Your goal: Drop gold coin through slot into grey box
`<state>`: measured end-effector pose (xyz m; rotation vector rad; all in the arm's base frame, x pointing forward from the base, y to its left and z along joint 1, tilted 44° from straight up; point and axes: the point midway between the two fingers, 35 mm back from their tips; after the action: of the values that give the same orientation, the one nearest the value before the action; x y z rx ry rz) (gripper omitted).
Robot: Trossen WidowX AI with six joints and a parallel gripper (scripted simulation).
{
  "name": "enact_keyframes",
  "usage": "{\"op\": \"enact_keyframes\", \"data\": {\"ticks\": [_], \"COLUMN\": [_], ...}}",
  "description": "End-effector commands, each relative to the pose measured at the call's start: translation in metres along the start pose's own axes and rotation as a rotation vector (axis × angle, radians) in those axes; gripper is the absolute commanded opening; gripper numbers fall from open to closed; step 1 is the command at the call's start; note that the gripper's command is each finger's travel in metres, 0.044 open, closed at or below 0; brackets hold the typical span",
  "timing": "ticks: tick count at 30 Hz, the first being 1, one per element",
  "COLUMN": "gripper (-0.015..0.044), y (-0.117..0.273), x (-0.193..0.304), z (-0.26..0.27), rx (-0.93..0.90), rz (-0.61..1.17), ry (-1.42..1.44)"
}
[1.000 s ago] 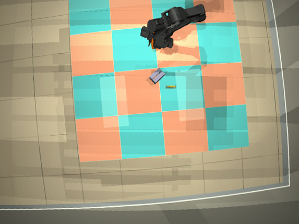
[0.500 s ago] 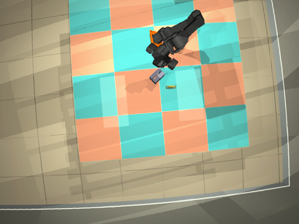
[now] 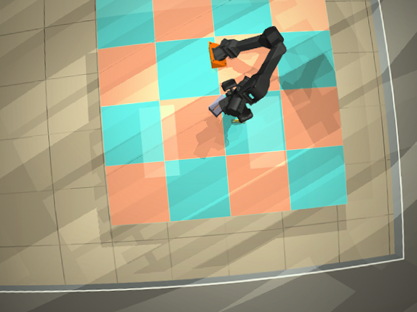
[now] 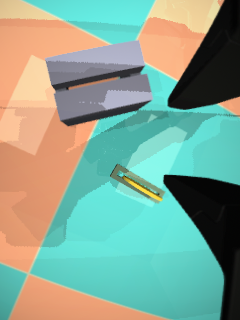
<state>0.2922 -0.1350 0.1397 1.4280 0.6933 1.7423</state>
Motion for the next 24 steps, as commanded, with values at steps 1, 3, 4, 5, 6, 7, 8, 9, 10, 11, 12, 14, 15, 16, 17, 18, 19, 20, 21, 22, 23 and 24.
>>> {"op": "enact_keyframes", "data": {"ticks": [1,3,4,5,6,7,8,9,10,11,12,14,15,16,17,18,19,20,21,22,23,24], "gripper": [0.0161,0.0161,0.0161,0.0161,0.0161,0.0161,0.0161,0.0161,0.0161,0.0161,0.0161,0.0161,0.0161,0.0161,0.0161,0.0161,0.0161,0.0161,0.0161,0.0161,0.0161,0.0161], "y": [-0.047,-0.056,-0.059,-0.059,-0.059,-0.060,-0.060,-0.060,-0.060,-0.060,-0.060,-0.060,-0.060,-0.060,-0.060,-0.060,-0.062,-0.068,-0.077,-0.087,-0.092,-0.094], "x": [0.034,0.042,0.044,0.045,0.043,0.042,0.042,0.042,0.042,0.042,0.042,0.042,0.042,0.040,0.040,0.040,0.040,0.041,0.043,0.044,0.045,0.045], "z": [0.040,0.046,0.048,0.048,0.048,0.048,0.048,0.048,0.048,0.048,0.048,0.048,0.048,0.048,0.048,0.048,0.048,0.048,0.047,0.046,0.045,0.045], "rx": [0.099,0.125,0.132,0.134,0.134,0.134,0.134,0.134,0.134,0.134,0.134,0.134,0.134,0.134,0.134,0.134,0.134,0.133,0.133,0.133,0.133,0.133], "rz": [0.105,0.119,0.122,0.123,0.123,0.123,0.123,0.123,0.123,0.123,0.123,0.123,0.123,0.123,0.123,0.123,0.123,0.123,0.123,0.123,0.124,0.124], "ry": [-0.357,-0.428,-0.446,-0.449,-0.449,-0.449,-0.449,-0.449,-0.449,-0.449,-0.449,-0.449,-0.449,-0.449,-0.449,-0.449,-0.449,-0.449,-0.449,-0.449,-0.448,-0.448]}}
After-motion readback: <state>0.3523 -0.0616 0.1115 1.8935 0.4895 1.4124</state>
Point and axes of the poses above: the point midway between the two fingers, 35 mm back from their tips, its own y axis back along the fingers, its own z axis across the jaws, x = y × z, and after that the axes turned 6 degrees about -y, right-handed
